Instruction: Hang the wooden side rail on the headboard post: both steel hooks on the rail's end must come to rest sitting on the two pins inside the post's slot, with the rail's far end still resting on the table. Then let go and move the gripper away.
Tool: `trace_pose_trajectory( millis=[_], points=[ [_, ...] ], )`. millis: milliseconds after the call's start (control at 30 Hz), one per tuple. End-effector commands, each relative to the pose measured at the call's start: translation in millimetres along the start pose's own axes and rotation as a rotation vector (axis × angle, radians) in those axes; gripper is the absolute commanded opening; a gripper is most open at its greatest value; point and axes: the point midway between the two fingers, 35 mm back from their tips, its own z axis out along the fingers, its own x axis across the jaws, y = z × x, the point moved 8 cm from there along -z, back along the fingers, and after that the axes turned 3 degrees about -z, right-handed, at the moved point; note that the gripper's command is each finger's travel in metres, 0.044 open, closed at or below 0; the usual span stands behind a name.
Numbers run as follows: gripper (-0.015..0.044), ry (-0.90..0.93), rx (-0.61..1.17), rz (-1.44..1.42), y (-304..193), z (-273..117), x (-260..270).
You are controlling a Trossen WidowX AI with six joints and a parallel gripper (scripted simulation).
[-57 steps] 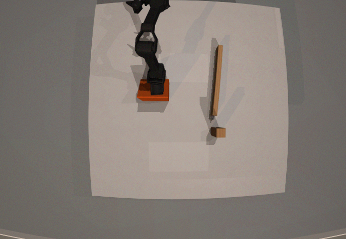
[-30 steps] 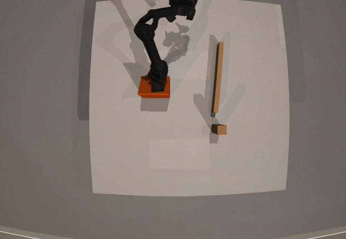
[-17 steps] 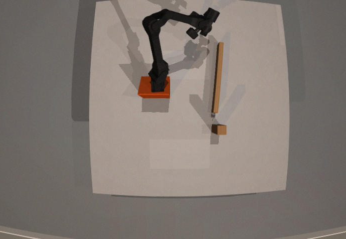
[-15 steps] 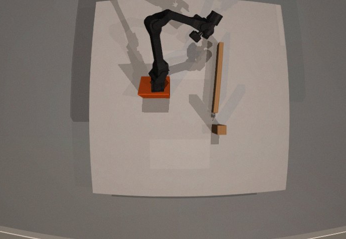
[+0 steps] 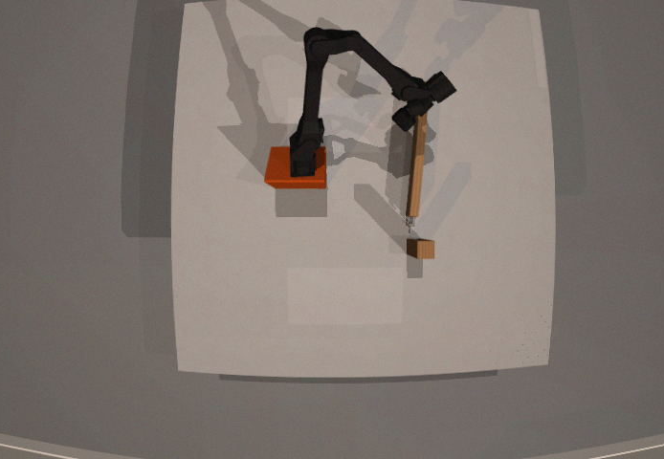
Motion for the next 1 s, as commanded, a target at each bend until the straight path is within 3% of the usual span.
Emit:
trace_pose_trajectory(
  millis=[0,500,967],
  points=[
    [0.044,0.002,0.073,-0.004,-28,-13,21],
    [0.044,0.095,0.379,-0.172,-121,-87,142],
    [0.044,0.261,0.526,-0.3,-131,-141,272]
  ],
)
